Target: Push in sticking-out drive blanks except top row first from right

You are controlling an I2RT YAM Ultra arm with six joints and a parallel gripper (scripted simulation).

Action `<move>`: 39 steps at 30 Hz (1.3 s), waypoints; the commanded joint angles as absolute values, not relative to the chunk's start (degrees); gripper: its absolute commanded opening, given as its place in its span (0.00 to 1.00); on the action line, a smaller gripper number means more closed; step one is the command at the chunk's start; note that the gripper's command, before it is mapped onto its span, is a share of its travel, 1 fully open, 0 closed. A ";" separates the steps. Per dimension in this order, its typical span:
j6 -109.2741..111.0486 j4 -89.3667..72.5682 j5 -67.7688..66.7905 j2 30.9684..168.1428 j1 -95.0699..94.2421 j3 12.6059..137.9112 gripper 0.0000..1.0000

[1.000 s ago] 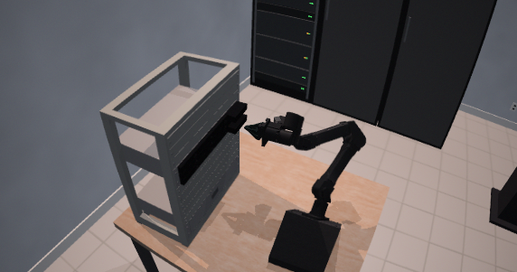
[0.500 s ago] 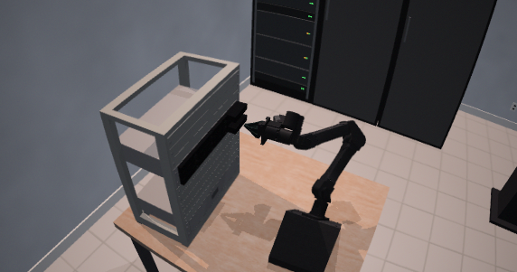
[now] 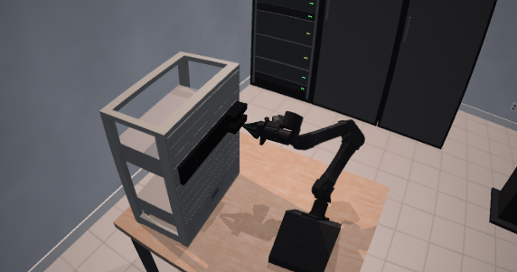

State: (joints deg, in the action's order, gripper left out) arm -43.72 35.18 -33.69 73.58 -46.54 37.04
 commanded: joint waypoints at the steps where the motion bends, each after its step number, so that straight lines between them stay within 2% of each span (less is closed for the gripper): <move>1: -43.07 35.09 -33.46 72.84 -47.81 38.01 0.00; 39: -43.02 36.24 -31.02 78.70 -44.47 41.70 0.00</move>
State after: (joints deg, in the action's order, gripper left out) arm -43.72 36.16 -32.14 77.38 -45.23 39.81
